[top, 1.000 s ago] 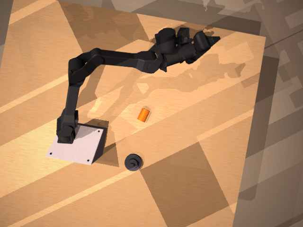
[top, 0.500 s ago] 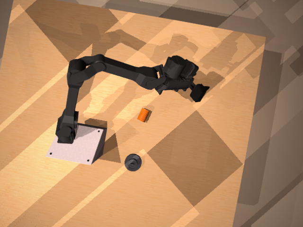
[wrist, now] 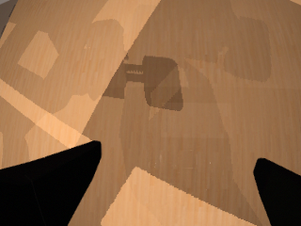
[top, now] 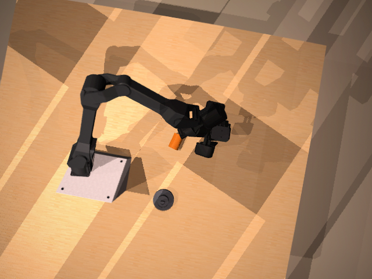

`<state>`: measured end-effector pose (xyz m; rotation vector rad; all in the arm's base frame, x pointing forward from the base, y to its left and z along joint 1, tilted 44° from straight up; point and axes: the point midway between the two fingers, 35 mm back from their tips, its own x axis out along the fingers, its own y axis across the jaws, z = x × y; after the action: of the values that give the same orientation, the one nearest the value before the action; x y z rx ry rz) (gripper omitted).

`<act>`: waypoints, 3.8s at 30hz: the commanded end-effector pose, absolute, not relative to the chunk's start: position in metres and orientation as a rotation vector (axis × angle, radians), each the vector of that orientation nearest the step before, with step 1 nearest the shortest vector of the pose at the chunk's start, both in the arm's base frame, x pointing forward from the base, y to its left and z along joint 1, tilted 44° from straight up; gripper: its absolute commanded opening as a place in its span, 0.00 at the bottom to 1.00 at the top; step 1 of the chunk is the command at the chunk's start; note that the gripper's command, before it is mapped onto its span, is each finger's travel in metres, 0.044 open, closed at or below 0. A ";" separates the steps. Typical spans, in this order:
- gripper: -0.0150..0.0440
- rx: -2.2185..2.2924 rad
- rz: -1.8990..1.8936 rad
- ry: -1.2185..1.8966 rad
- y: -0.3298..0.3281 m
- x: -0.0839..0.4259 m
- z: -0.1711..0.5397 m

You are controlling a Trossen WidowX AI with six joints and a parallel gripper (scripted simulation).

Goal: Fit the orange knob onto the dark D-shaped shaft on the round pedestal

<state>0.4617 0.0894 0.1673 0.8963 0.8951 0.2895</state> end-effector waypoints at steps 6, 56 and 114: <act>1.00 1.800 -0.351 1.467 0.082 0.370 0.092; 1.00 2.206 -0.884 1.661 0.116 0.329 0.037; 0.56 1.997 -1.102 1.548 0.131 0.333 0.042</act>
<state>0.3328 0.1300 0.0380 2.0502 1.5755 -1.0627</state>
